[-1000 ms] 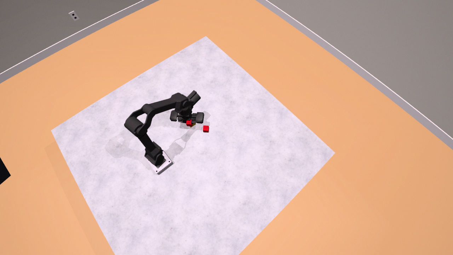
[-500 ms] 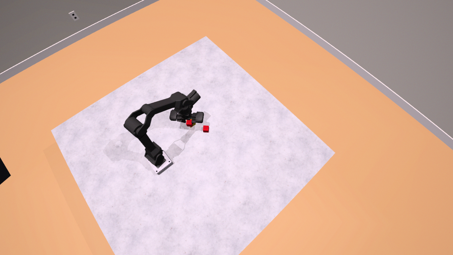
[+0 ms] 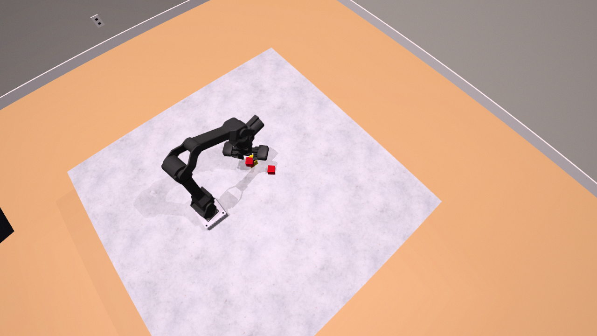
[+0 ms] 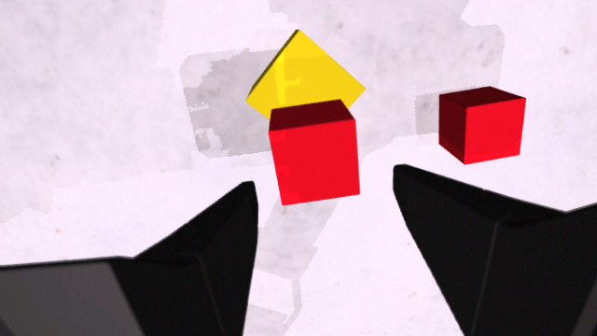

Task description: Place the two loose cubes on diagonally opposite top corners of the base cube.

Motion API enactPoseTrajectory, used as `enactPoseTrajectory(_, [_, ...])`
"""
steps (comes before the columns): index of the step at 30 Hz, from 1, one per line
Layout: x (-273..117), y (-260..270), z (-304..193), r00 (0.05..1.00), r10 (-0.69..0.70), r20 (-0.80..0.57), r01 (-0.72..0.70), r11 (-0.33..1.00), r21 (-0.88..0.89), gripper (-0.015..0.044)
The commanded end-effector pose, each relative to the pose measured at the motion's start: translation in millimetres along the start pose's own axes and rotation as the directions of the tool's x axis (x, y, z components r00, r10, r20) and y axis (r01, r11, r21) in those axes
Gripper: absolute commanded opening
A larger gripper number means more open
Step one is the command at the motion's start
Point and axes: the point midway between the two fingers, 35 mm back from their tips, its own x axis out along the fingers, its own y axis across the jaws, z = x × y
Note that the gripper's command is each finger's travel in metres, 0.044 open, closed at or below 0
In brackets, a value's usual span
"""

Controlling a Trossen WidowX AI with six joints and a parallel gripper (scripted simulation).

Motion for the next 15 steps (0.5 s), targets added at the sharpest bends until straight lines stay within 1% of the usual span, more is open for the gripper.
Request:
enactPoseTrajectory(1, [-3,-10,1,1.000,-0.001,-0.001,0.001,0.991,0.135,0.0265])
enactPoseTrajectory(4, [-8,-24,1,1.000,-0.004,0.000,0.004,0.943,0.332,0.0265])
enactPoseTrajectory(8, [-15,-43,0,1.000,-0.007,0.000,0.006,0.820,0.572,0.0265])
enactPoseTrajectory(11, [-20,-57,-2,1.000,-0.009,0.001,0.006,0.689,0.724,0.0265])
enactPoseTrajectory(15, [-27,-74,-5,1.000,-0.009,0.001,0.003,0.475,0.880,0.0265])
